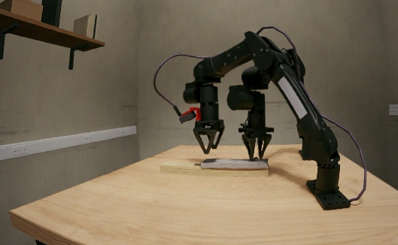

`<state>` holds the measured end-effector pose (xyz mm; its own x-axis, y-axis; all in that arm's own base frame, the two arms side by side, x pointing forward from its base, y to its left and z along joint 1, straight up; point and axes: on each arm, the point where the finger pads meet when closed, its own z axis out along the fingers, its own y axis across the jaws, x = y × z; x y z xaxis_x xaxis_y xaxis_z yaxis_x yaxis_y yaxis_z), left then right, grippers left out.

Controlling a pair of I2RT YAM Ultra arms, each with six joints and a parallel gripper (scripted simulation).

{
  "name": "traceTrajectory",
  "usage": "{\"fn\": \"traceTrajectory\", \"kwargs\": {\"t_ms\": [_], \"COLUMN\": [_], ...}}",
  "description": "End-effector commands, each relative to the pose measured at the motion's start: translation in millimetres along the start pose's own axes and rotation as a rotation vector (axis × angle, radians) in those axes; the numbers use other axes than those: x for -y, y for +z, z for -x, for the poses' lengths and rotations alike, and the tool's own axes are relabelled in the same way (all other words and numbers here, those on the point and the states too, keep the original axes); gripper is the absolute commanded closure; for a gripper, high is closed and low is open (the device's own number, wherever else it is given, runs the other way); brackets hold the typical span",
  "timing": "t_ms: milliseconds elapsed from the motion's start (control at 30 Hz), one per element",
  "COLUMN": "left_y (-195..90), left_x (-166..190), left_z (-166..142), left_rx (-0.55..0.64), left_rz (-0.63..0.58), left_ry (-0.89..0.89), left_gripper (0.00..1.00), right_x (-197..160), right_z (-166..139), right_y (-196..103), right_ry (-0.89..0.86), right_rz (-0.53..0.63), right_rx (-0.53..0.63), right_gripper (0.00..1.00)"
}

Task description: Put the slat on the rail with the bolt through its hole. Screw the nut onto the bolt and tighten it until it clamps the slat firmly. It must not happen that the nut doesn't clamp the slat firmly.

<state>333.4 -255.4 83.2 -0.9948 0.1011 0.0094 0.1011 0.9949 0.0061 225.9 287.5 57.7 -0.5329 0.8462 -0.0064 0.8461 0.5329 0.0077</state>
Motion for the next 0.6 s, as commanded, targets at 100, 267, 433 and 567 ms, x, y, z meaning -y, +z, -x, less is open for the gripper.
{"fn": "traceTrajectory", "kwargs": {"t_ms": [100, 267, 433, 567], "left_y": [-10.6, -10.6, -9.3, -6.8], "left_x": [0.4, 0.4, 0.6, 0.8], "left_z": [4.2, 4.2, 4.9, 5.1], "left_rx": [0.014, 0.014, 0.021, 0.021], "left_rz": [-0.010, -0.010, -0.013, -0.013], "left_ry": [-0.010, -0.010, -0.007, -0.007], "left_gripper": [0.00, 0.00, 0.00, 0.00], "right_x": [-1.8, -1.8, -1.8, -1.8], "right_z": [-0.6, -0.6, -0.6, -0.6], "right_y": [-3.6, -3.6, -3.6, -3.6], "right_ry": [0.000, 0.000, 0.000, 0.000], "right_rz": [0.011, 0.011, 0.011, 0.011], "right_rx": [-0.004, -0.004, -0.004, -0.004], "right_gripper": [0.66, 0.66, 0.66, 0.66]}}
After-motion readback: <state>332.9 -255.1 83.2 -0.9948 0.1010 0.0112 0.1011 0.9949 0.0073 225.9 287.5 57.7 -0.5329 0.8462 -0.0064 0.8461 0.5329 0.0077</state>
